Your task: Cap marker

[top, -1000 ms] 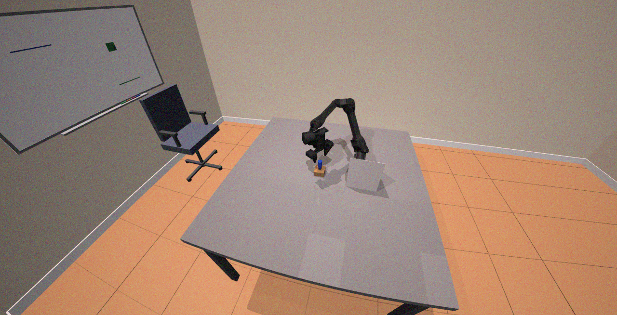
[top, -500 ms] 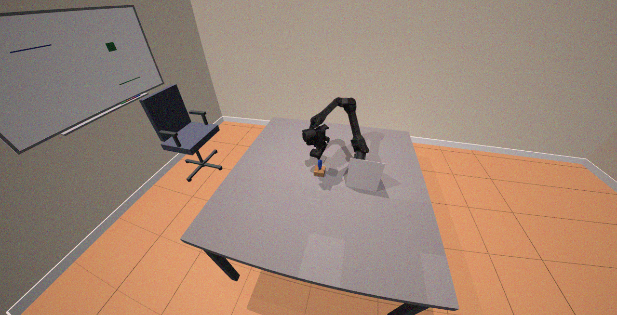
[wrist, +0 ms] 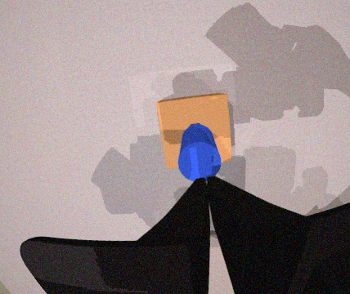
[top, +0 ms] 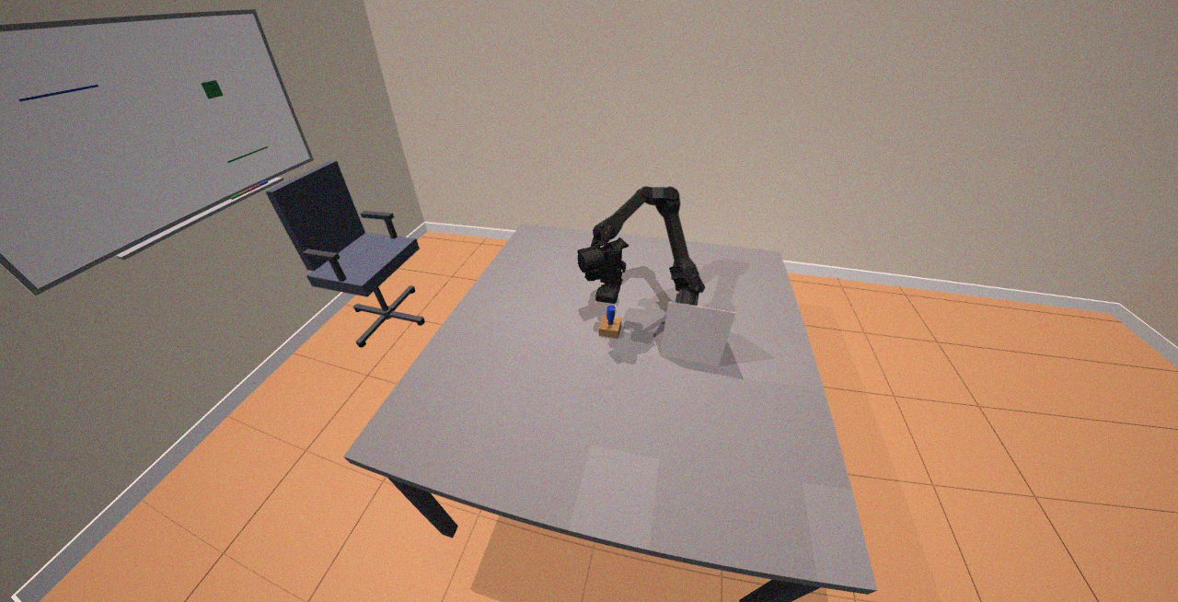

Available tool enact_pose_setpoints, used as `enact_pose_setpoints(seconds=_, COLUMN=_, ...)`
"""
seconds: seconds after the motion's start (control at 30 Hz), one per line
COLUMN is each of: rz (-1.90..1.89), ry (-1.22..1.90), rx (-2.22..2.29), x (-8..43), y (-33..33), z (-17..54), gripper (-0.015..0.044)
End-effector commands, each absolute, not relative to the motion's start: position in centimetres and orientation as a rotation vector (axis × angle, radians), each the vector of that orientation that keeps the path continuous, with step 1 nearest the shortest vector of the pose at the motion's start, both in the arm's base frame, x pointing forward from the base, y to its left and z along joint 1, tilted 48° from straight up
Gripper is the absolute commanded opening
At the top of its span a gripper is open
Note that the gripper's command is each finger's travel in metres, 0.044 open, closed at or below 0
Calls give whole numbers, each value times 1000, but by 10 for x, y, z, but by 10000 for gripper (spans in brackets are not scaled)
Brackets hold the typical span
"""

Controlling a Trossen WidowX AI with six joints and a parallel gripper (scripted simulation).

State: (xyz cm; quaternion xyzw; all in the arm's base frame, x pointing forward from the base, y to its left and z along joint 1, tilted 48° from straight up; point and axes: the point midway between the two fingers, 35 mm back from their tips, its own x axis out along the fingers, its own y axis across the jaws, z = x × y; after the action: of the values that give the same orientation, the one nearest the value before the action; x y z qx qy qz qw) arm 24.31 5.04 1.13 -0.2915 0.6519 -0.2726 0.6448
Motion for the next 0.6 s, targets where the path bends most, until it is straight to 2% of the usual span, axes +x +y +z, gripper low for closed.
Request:
enact_pose_setpoints(seconds=0.0, rz=-617, ry=1485, rx=-667, x=243, y=50, z=11, gripper=0)
enact_pose_setpoints(seconds=0.57, rz=-618, ry=1485, rx=-668, x=243, y=34, z=-5, gripper=0)
